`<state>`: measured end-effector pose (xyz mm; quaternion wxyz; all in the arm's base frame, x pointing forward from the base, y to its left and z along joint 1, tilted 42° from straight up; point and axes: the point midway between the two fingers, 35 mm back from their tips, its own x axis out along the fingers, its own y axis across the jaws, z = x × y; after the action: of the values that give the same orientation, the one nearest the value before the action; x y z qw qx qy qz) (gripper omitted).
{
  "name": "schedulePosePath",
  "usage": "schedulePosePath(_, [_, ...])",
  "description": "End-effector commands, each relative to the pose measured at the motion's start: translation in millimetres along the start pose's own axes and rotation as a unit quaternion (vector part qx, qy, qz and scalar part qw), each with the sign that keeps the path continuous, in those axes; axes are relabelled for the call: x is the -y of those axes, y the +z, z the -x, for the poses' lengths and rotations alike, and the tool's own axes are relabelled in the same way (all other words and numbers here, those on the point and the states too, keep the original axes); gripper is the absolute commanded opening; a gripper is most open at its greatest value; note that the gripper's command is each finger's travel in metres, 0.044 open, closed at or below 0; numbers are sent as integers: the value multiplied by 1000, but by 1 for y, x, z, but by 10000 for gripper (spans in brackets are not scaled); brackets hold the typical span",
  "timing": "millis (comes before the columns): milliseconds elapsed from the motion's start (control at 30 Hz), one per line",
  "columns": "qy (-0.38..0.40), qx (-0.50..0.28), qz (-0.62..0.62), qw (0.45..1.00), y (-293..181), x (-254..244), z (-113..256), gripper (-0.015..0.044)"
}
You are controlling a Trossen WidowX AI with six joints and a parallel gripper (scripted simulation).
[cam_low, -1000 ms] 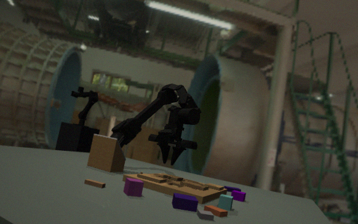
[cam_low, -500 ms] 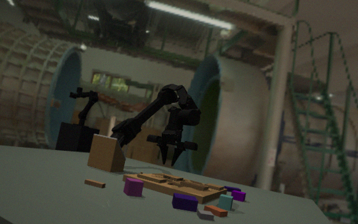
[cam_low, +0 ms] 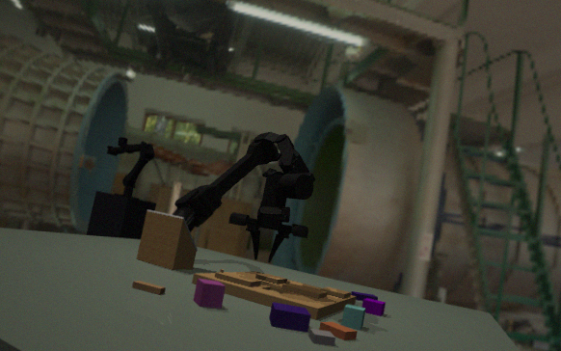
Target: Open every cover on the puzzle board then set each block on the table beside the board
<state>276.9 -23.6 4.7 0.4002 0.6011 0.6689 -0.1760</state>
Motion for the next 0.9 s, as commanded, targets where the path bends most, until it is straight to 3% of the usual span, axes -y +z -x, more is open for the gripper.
schedulePosePath(0, [0,0,33,999,0,0,-2,144])
schedulePosePath(867, [0,0,231,973,0,0,-6,144])
